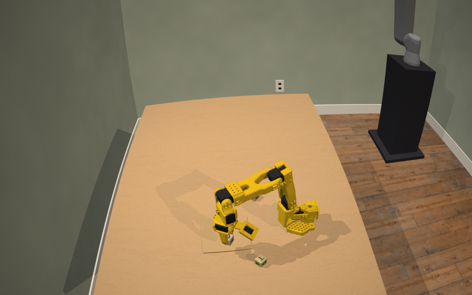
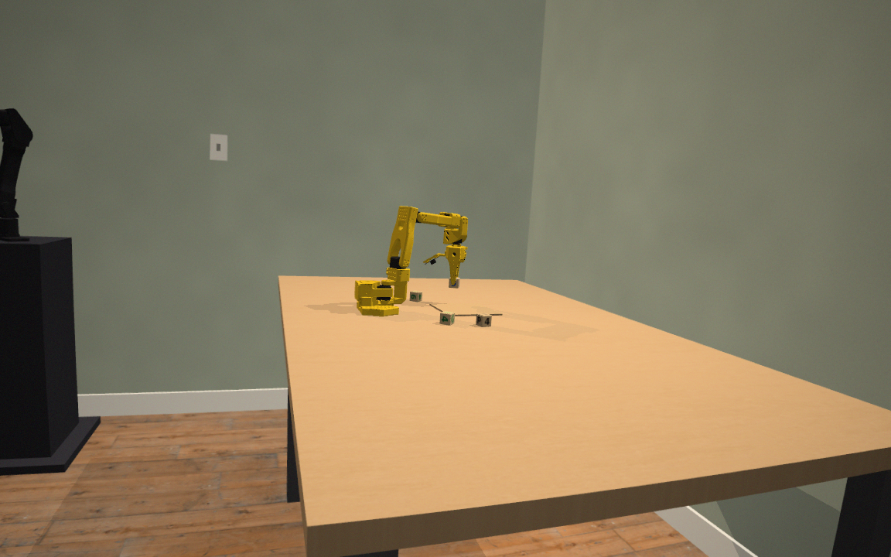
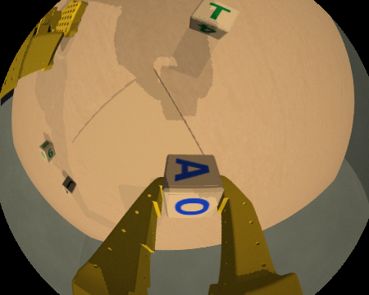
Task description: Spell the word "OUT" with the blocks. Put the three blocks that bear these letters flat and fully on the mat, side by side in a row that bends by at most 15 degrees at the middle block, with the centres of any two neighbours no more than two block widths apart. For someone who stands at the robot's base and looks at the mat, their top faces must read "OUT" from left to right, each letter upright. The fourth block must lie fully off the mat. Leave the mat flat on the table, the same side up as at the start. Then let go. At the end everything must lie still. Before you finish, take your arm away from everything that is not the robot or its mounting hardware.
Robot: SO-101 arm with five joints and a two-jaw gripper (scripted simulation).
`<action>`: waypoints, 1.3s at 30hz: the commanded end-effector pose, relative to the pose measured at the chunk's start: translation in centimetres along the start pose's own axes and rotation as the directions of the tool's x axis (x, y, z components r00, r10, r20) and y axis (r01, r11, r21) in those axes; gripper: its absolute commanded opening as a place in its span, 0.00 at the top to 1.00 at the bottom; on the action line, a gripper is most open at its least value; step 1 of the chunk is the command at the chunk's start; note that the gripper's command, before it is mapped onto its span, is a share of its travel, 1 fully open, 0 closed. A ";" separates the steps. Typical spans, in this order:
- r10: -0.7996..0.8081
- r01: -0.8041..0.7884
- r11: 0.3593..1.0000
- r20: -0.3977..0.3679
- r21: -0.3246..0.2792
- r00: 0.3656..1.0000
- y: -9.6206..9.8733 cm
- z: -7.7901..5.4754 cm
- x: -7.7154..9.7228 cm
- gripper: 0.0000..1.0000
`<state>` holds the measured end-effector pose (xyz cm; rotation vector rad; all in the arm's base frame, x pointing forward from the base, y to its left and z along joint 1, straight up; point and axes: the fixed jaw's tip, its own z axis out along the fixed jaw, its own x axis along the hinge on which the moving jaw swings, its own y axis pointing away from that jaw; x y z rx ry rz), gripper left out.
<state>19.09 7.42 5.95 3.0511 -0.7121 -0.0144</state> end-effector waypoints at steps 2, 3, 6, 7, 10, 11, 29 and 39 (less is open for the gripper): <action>0.204 -0.200 0.977 -0.041 0.072 0.978 -0.1 -1.3 0.7 1.00; 0.246 -0.243 0.967 -0.038 0.074 0.969 -0.1 -1.3 0.7 1.00; 0.365 -0.362 0.929 -0.029 0.077 0.931 0.1 -1.2 0.8 1.00; 0.402 -0.399 0.914 -0.026 0.078 0.915 0.2 -1.2 0.8 1.00; 0.502 -0.500 0.863 -0.018 0.081 0.864 0.4 -1.2 0.9 1.00; 0.533 -0.530 0.844 -0.016 0.081 0.846 0.4 -1.2 0.9 1.00; 0.810 -0.808 0.583 0.013 0.082 0.586 0.9 -1.1 1.2 1.00; 0.846 -0.845 0.529 0.018 0.081 0.532 1.0 -1.1 1.3 1.00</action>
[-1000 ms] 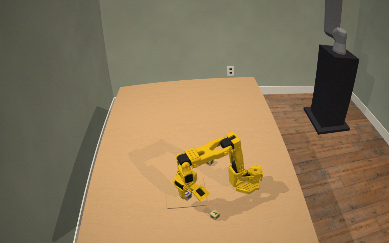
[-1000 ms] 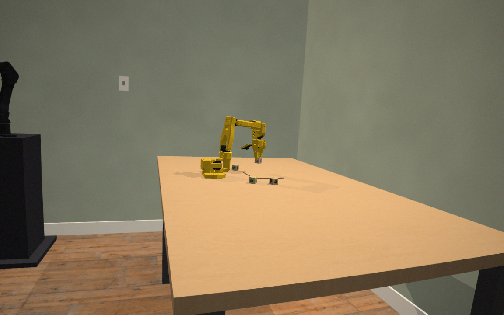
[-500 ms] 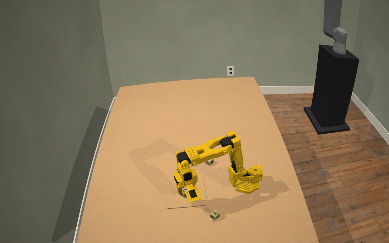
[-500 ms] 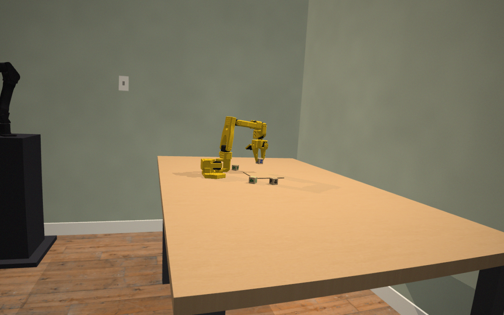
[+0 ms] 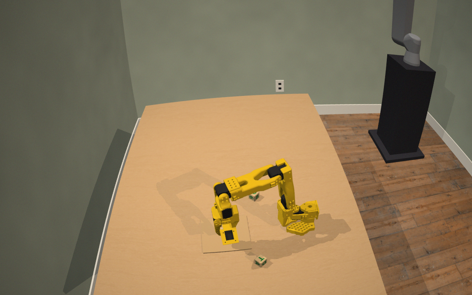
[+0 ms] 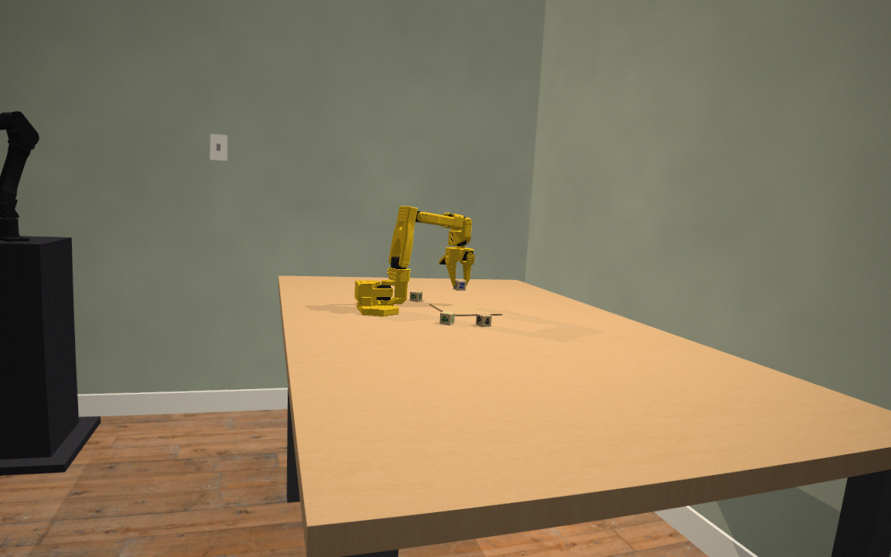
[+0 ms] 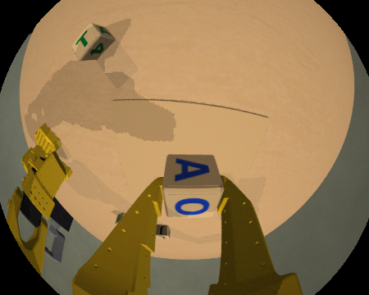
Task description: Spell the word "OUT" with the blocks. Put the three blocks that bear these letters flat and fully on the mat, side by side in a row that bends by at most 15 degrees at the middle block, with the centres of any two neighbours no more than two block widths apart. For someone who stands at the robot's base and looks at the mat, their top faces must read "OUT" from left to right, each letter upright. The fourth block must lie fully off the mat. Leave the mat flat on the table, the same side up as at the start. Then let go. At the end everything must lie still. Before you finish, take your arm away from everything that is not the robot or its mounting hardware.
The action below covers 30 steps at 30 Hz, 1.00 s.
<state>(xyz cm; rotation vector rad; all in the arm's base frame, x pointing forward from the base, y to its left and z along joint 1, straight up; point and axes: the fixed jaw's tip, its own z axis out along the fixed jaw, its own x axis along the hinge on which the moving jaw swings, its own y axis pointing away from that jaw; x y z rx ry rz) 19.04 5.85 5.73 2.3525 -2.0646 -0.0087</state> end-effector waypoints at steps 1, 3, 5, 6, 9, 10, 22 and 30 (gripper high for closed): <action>0.031 -0.032 0.996 0.017 0.081 0.999 -0.7 -1.3 0.0 1.00; 0.035 -0.037 0.996 0.017 0.081 0.999 -0.7 -1.3 0.0 1.00; 0.038 -0.039 0.996 0.018 0.081 0.999 -0.7 -1.3 0.0 1.00; 0.038 -0.039 0.996 0.018 0.081 0.999 -0.7 -1.3 0.0 1.00; 0.038 -0.039 0.996 0.018 0.081 0.999 -0.7 -1.3 0.0 1.00; 0.038 -0.039 0.996 0.018 0.081 0.999 -0.7 -1.3 0.0 1.00; 0.048 -0.050 0.995 0.020 0.090 0.999 -0.8 -1.3 0.0 1.00; 0.048 -0.050 0.995 0.020 0.089 0.999 -0.8 -1.3 0.0 1.00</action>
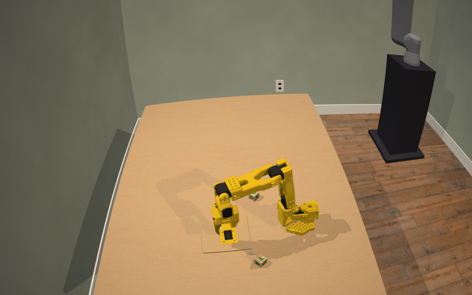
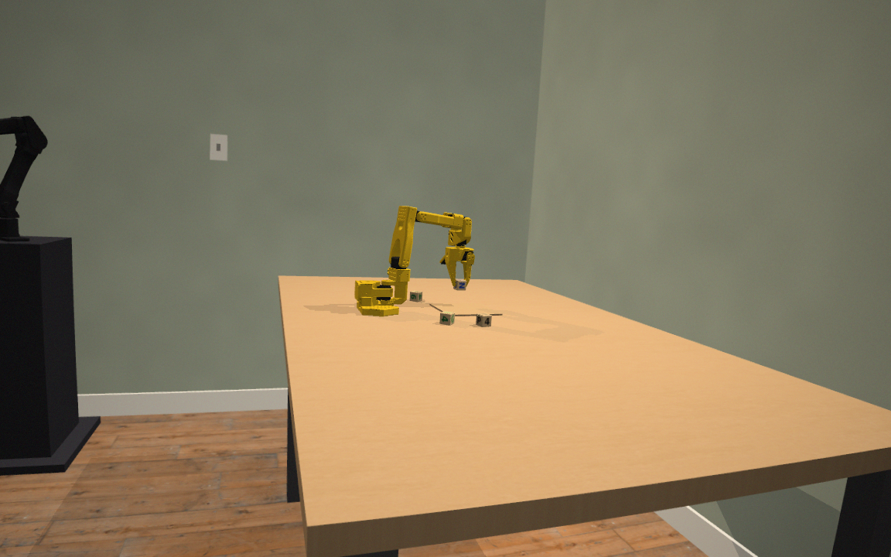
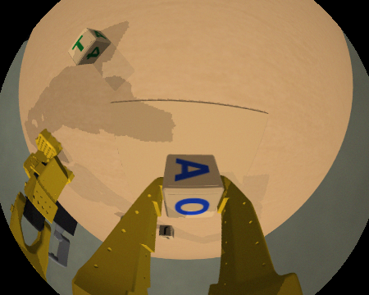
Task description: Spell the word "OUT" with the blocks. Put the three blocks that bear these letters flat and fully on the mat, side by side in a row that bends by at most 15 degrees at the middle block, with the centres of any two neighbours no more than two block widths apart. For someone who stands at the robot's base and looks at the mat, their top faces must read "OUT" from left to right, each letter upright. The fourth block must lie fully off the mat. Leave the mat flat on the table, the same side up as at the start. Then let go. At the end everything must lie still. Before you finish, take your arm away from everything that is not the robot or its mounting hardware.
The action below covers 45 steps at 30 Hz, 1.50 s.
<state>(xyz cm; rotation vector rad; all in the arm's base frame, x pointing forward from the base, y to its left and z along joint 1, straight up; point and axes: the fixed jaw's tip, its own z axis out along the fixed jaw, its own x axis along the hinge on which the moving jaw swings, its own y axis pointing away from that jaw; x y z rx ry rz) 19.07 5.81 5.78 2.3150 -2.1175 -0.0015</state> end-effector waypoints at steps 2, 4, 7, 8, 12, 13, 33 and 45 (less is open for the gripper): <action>0.007 -0.009 0.997 0.018 0.081 1.000 -0.7 -1.3 -0.1 1.00; 0.007 -0.008 0.997 0.019 0.081 1.000 -0.8 -1.3 -0.1 1.00; 0.007 -0.008 0.997 0.019 0.081 1.000 -0.8 -1.3 -0.2 1.00; 0.006 -0.008 0.997 0.019 0.081 1.000 -0.8 -1.3 -0.2 1.00; 0.006 -0.008 0.997 0.019 0.081 1.000 -0.8 -1.3 -0.2 1.00; 0.006 -0.008 0.997 0.019 0.081 1.000 -0.8 -1.3 -0.2 1.00; 0.001 -0.003 0.997 0.019 0.081 1.000 -0.8 -1.3 -0.3 1.00; -0.002 0.001 0.997 0.019 0.081 1.000 -0.8 -1.3 -0.4 1.00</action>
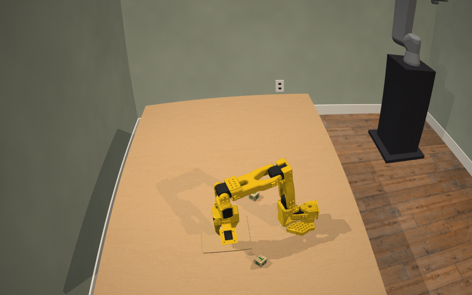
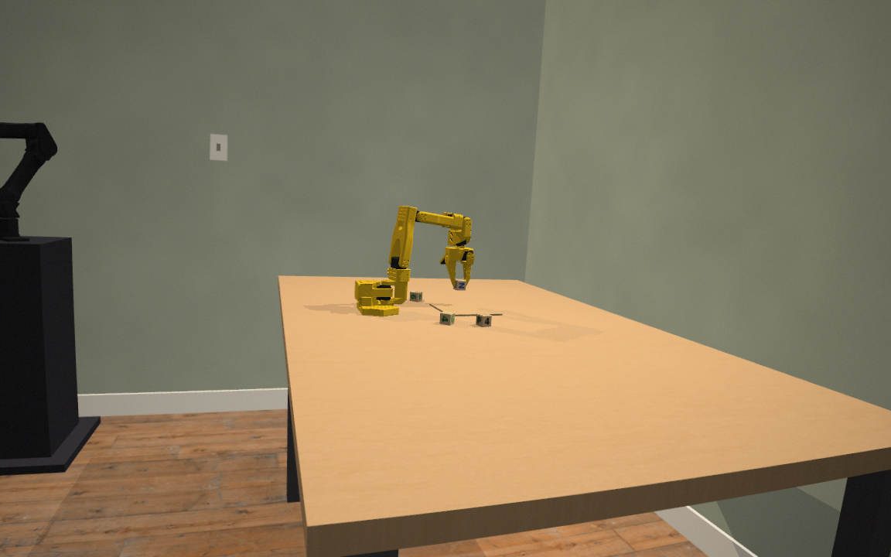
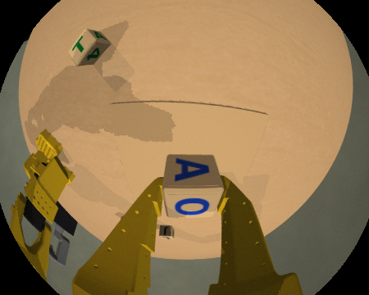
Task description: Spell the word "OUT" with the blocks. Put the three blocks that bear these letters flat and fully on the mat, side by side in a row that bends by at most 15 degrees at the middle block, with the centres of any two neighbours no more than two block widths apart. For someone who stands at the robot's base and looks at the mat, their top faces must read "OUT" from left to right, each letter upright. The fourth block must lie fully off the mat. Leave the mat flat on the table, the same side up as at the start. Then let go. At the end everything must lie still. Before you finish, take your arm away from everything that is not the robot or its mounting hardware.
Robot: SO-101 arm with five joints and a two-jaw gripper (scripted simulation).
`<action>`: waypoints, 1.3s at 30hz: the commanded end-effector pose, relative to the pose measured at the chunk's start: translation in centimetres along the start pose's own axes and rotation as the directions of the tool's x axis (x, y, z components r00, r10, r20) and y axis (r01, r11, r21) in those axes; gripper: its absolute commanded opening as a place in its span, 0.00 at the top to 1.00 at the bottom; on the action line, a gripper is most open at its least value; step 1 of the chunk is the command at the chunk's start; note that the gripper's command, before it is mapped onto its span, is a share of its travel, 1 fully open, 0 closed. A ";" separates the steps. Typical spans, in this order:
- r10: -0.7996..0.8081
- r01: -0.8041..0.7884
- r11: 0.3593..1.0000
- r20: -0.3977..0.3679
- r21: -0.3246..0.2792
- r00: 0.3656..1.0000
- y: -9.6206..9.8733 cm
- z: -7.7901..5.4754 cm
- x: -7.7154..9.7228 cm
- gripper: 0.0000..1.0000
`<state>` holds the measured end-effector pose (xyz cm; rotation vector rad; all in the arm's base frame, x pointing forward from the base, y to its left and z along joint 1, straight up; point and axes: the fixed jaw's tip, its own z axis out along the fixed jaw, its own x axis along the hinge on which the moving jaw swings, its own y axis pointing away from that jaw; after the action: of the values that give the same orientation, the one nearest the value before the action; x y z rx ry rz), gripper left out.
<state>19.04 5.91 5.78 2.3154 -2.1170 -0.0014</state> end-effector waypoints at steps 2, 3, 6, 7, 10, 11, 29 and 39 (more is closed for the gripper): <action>-0.002 0.000 0.997 0.019 0.081 1.000 -0.8 -1.3 -0.3 1.00; -0.002 0.000 0.997 0.019 0.081 1.000 -0.8 -1.3 -0.3 1.00; -0.002 0.000 0.997 0.019 0.081 1.000 -0.8 -1.3 -0.3 1.00; -0.002 0.000 0.997 0.019 0.081 1.000 -0.8 -1.2 -0.3 1.00; -0.002 0.001 0.997 0.019 0.081 1.000 -0.9 -1.0 -0.3 1.00; -0.002 0.001 0.997 0.019 0.081 1.000 -0.9 -1.0 -0.3 1.00; -0.002 0.001 0.997 0.019 0.081 1.000 -0.8 -0.3 -0.3 1.00; -0.002 0.001 0.997 0.019 0.081 1.000 -0.8 -0.1 -0.3 1.00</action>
<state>19.12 5.95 4.72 2.3195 -2.1194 0.0029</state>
